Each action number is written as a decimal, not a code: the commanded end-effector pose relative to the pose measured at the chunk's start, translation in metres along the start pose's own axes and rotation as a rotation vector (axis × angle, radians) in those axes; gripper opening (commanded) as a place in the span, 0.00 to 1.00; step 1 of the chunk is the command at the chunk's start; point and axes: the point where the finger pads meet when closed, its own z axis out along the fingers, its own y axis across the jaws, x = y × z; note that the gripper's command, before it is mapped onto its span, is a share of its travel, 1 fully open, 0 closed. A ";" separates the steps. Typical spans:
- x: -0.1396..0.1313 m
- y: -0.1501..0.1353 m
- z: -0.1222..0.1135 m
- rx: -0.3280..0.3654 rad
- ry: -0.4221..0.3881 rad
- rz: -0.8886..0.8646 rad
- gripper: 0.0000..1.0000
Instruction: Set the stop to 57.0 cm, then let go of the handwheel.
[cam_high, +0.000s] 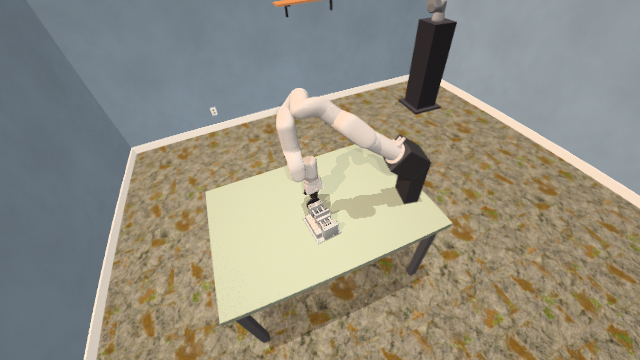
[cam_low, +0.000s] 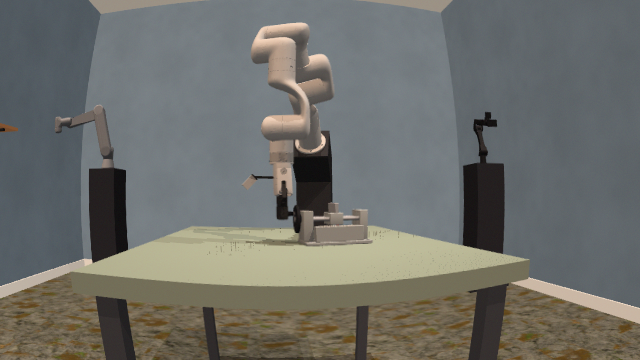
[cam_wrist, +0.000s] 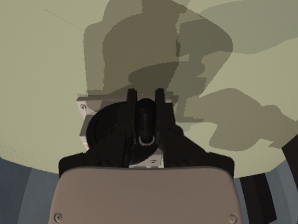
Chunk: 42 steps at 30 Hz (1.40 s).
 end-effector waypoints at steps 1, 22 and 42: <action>0.000 -0.007 -0.006 0.005 0.004 0.000 0.06; 0.000 -0.055 0.010 0.004 0.004 0.000 0.06; 0.000 -0.055 0.024 0.005 0.004 0.000 0.06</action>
